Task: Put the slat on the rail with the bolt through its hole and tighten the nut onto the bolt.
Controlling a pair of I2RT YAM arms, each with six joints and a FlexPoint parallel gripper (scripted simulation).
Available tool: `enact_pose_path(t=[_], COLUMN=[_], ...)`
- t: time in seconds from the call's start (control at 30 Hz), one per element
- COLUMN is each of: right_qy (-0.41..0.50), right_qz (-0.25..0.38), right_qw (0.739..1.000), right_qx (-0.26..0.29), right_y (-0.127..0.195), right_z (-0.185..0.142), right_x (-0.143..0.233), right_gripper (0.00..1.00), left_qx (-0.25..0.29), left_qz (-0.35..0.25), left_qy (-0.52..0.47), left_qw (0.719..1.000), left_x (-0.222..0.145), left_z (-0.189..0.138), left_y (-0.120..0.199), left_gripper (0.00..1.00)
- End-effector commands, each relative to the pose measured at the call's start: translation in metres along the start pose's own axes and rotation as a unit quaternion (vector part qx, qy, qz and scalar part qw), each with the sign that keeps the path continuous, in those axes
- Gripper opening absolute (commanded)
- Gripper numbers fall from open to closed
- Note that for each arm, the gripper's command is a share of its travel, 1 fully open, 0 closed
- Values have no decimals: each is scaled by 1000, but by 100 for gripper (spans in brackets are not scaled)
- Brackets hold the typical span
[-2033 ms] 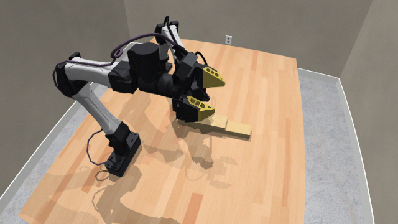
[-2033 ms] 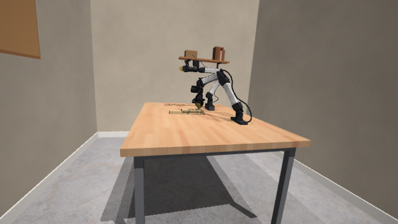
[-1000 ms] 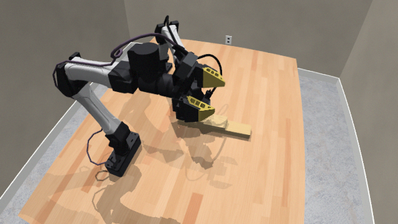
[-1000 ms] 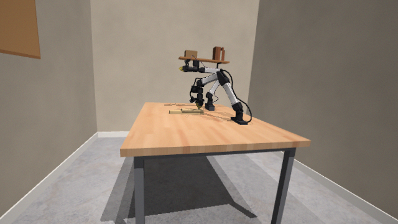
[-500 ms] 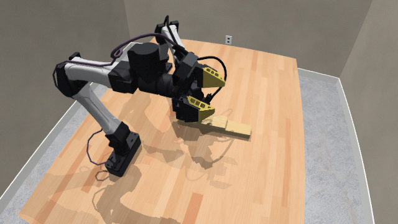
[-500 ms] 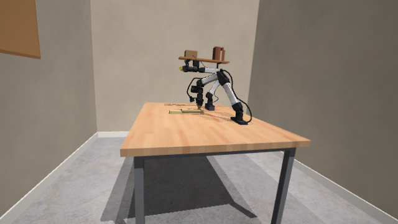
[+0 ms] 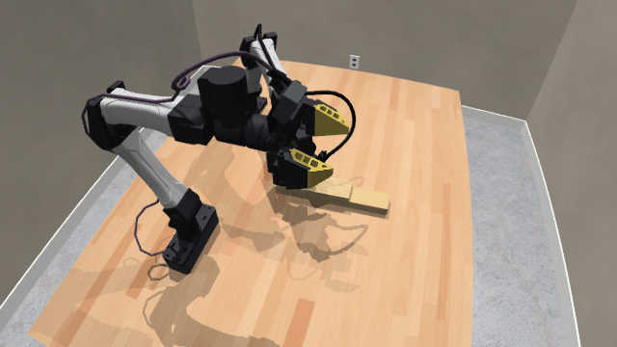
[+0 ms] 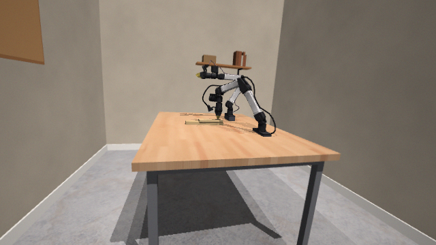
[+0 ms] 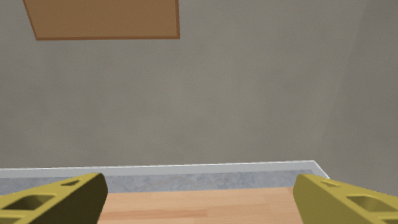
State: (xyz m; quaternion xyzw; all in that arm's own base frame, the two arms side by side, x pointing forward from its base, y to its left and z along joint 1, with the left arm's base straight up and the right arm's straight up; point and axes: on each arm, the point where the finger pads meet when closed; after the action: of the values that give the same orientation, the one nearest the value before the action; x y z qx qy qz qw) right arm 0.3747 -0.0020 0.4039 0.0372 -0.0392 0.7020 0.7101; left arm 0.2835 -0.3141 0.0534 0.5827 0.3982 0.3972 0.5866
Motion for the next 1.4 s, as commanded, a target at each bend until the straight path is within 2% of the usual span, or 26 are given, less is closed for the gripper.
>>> enact_pose_path(t=[0.0, 0.4, 0.97, 1.37], right_qy=[2, 2, 2, 2], right_qz=[6, 6, 6, 6], right_qw=[1000, 1000, 1000, 1000], right_qx=[-2, -2, -2, -2], right_y=[0, 0, 0, 0], right_z=[1, 1, 1, 1], right_x=[2, 2, 2, 2], right_gripper=[100, 100, 100, 100], left_qx=[-8, -9, -9, -2], left_qz=[0, 0, 0, 1], left_qy=[-52, -151, -297, -409], left_qw=[999, 988, 955, 912], left_x=[-2, -2, -3, -1], left_z=[5, 5, 5, 2], left_y=[-7, -7, -7, -11], left_gripper=[14, 14, 14, 14])
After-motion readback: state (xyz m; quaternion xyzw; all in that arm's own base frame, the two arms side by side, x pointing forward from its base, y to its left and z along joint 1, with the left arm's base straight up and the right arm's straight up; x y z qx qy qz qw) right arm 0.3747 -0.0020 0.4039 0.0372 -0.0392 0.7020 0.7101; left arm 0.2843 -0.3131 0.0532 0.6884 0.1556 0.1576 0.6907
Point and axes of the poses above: on each arm, the point where the finger pads meet when closed, its own y axis back along the fingers, its own x axis across the jaws, z = x × y, and after that the axes turned 6 degrees about -y, right-handed
